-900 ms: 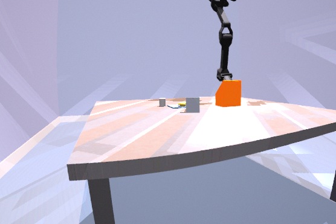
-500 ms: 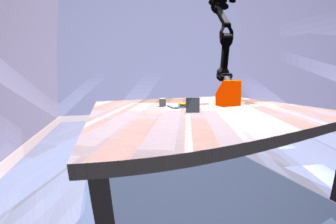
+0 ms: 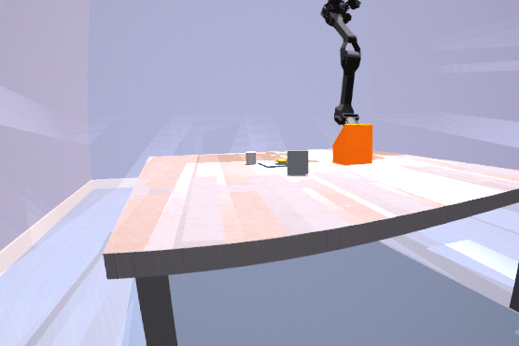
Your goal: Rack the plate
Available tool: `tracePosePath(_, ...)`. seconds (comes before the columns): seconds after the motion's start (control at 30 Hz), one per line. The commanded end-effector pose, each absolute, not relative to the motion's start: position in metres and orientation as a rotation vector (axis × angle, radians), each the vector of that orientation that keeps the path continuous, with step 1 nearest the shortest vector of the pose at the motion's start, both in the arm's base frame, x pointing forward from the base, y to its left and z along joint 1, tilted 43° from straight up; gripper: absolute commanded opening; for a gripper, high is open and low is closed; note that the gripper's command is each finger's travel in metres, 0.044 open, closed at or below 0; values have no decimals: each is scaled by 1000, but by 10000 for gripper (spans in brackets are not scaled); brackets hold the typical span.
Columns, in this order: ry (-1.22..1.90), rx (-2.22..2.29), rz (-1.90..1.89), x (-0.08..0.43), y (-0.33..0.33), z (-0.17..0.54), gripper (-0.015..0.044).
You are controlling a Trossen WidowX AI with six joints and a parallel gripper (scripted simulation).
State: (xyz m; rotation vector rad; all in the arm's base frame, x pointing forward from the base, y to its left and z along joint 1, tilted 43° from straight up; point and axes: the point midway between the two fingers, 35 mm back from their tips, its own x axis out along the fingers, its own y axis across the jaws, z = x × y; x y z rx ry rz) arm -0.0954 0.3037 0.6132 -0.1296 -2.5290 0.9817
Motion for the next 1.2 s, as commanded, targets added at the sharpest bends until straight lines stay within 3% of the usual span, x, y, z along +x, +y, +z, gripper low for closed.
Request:
tracePosePath(0.0,-2589,-86,831,-107,274,626,400)
tracePosePath(1.17,-2626,288,83,-134,68,661,400)
